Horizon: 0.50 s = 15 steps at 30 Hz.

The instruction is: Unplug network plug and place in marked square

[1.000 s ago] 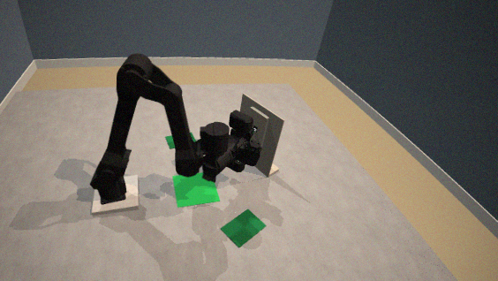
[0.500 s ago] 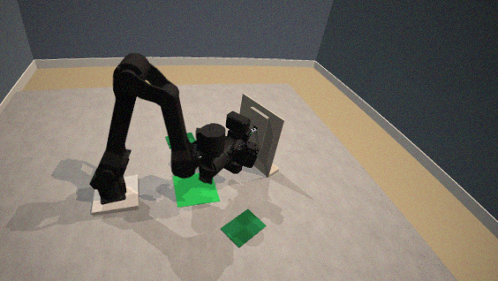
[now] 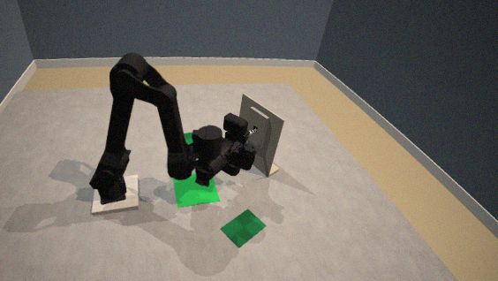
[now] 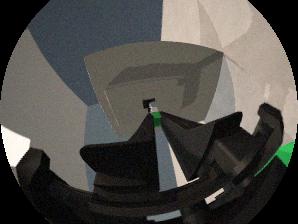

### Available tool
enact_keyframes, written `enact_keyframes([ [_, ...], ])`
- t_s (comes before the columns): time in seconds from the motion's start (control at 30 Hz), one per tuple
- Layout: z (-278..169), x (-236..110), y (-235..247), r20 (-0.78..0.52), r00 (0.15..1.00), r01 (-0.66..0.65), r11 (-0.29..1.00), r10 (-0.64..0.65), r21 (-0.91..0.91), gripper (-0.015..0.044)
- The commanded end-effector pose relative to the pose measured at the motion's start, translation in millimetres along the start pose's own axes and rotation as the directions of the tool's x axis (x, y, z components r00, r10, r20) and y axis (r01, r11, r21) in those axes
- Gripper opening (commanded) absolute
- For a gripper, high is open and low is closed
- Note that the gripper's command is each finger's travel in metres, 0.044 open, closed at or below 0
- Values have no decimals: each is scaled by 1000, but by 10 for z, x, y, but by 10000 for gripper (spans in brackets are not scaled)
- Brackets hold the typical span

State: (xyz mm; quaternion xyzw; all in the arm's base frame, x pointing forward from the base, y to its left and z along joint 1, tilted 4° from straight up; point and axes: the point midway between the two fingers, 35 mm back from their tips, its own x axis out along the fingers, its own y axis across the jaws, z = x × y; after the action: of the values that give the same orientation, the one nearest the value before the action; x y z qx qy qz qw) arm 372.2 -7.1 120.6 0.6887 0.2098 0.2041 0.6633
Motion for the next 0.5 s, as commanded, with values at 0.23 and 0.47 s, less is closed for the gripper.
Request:
enact_keyframes([
  [0.23,-18,-90,-11,-5,1000,3,1000,-3,6,0],
  [0.47,-18,-142,-12,-5,1000,3,1000,-3,6,0],
])
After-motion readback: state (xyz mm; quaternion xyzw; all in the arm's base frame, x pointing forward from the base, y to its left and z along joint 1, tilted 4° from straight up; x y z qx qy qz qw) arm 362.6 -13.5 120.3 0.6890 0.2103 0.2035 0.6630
